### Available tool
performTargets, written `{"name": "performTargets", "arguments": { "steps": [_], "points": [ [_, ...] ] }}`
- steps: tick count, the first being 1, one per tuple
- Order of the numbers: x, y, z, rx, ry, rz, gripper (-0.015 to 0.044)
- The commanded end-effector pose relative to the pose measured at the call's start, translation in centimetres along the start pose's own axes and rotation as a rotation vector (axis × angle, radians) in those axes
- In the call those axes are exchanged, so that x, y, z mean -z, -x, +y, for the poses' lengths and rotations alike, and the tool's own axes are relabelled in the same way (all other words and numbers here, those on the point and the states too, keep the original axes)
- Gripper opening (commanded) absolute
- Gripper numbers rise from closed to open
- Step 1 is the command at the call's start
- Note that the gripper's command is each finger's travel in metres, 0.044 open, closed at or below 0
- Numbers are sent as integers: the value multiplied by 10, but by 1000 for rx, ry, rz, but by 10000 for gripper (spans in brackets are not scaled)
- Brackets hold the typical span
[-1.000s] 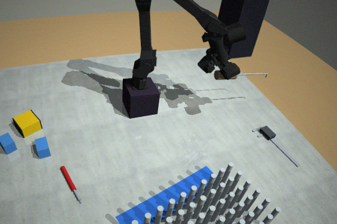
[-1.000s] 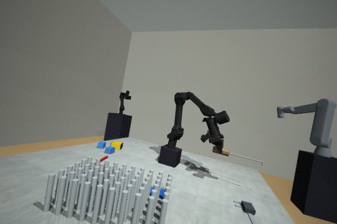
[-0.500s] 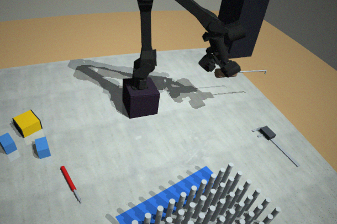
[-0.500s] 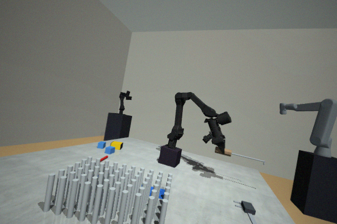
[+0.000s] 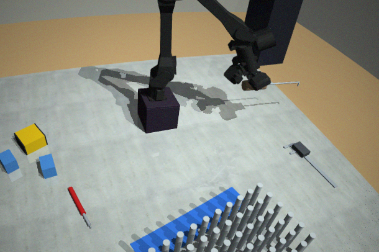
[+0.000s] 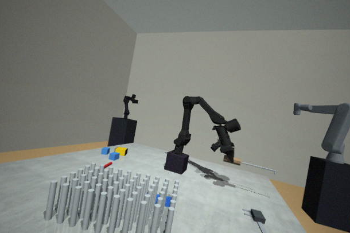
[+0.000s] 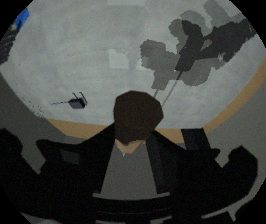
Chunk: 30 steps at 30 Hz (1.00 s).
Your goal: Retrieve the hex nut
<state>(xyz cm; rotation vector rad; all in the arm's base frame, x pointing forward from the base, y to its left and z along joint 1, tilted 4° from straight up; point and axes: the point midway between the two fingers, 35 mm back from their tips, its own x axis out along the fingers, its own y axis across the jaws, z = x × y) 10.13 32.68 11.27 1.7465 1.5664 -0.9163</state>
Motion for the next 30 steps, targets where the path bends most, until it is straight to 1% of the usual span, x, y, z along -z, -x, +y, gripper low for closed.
{"name": "performTargets", "arguments": {
  "steps": [1, 30],
  "points": [
    [-1, -3, 1, -3, -3, 2, 0],
    [-8, -29, 2, -3, -3, 2, 0]
  ]
}}
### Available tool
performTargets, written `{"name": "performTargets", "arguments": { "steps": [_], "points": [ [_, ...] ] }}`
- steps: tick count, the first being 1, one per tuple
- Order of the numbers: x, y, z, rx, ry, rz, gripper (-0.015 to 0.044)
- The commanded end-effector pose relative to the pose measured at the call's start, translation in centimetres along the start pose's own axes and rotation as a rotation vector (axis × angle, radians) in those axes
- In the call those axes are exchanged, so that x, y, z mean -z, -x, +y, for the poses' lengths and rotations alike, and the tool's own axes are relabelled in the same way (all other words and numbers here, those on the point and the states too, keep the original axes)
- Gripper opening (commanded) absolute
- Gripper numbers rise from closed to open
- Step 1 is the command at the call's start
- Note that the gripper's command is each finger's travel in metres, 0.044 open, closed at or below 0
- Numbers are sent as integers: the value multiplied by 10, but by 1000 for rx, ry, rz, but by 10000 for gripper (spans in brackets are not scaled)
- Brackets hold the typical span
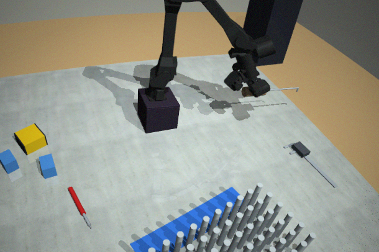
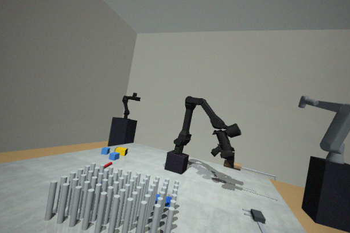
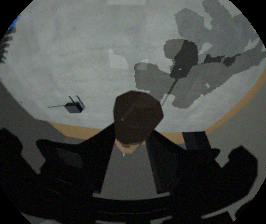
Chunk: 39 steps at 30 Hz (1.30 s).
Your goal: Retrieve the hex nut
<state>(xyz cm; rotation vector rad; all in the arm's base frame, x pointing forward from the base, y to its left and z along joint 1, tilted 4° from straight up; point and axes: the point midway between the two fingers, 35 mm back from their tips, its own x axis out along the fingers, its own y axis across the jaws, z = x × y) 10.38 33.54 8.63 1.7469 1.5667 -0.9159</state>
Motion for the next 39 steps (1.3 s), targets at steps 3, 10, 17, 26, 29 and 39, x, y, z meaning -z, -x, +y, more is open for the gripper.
{"name": "performTargets", "arguments": {
  "steps": [3, 10, 17, 26, 29, 39],
  "points": [
    [-2, -5, 1, -2, -3, 1, 0],
    [-4, -11, 1, -2, -3, 2, 0],
    [-6, -17, 1, -2, -3, 2, 0],
    [-10, -24, 1, -2, -3, 2, 0],
    [-11, -26, 1, -2, -3, 1, 0],
    [-15, -34, 1, -2, -3, 1, 0]
  ]
}}
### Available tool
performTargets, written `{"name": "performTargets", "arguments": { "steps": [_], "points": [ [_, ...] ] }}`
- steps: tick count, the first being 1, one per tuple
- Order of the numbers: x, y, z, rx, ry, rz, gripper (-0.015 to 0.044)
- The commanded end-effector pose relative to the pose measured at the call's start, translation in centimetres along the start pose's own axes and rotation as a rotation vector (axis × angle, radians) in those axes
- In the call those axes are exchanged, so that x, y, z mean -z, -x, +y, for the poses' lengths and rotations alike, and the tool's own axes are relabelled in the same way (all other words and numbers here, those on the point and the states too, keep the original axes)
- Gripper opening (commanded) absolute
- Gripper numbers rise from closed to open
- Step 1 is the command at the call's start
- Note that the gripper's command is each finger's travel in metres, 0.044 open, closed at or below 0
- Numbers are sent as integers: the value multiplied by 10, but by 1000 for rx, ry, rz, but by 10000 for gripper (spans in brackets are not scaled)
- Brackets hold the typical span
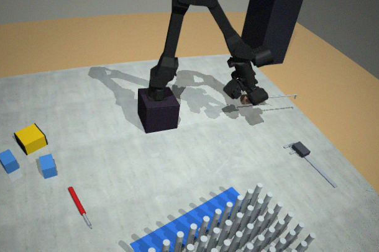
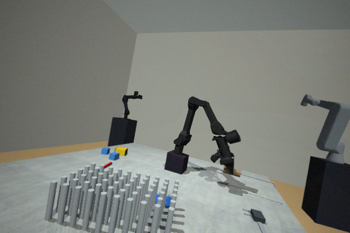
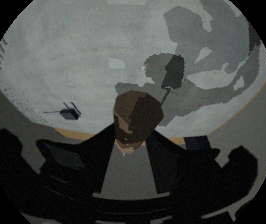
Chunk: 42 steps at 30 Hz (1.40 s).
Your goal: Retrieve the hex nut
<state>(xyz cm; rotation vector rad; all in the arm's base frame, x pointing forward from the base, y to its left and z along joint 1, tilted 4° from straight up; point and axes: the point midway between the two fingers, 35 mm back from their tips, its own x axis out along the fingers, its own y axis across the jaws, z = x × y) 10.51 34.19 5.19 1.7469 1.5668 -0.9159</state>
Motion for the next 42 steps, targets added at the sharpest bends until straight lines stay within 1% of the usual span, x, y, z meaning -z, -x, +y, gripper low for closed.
{"name": "performTargets", "arguments": {
  "steps": [1, 42],
  "points": [
    [-1, -3, 0, -2, -3, 1, 0],
    [-21, -32, 0, -2, -3, 1, 0]
  ]
}}
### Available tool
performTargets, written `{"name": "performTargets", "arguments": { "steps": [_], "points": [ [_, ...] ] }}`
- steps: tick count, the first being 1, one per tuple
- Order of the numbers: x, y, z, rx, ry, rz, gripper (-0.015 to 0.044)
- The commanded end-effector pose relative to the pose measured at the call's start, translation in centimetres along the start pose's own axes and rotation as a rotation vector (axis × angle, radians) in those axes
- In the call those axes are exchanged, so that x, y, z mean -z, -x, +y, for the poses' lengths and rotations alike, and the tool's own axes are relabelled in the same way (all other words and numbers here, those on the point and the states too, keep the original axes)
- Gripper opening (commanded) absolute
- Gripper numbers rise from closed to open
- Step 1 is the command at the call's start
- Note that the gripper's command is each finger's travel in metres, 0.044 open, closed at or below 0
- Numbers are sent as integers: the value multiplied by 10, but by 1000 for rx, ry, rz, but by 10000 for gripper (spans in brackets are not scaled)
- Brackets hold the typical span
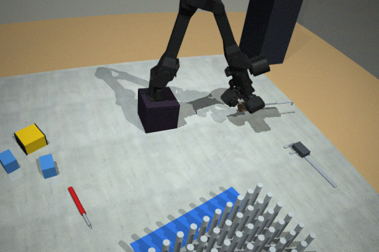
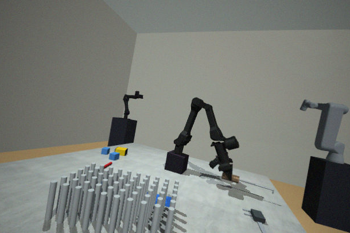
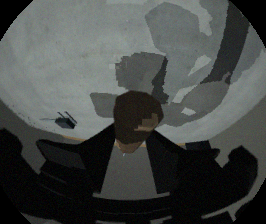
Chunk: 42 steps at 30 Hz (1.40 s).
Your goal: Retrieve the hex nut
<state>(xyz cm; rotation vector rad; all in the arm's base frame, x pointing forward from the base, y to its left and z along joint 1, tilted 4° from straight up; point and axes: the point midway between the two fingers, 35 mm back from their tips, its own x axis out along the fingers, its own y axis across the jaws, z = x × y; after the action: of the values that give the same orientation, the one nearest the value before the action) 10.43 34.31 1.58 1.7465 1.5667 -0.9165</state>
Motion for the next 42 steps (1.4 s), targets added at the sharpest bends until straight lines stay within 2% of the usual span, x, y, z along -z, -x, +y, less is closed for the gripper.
{"name": "performTargets", "arguments": {
  "steps": [1, 42],
  "points": [
    [-2, -2, 0, -2, -3, 1, 0],
    [-25, -27, -2, -2, -3, 0, 0]
  ]
}}
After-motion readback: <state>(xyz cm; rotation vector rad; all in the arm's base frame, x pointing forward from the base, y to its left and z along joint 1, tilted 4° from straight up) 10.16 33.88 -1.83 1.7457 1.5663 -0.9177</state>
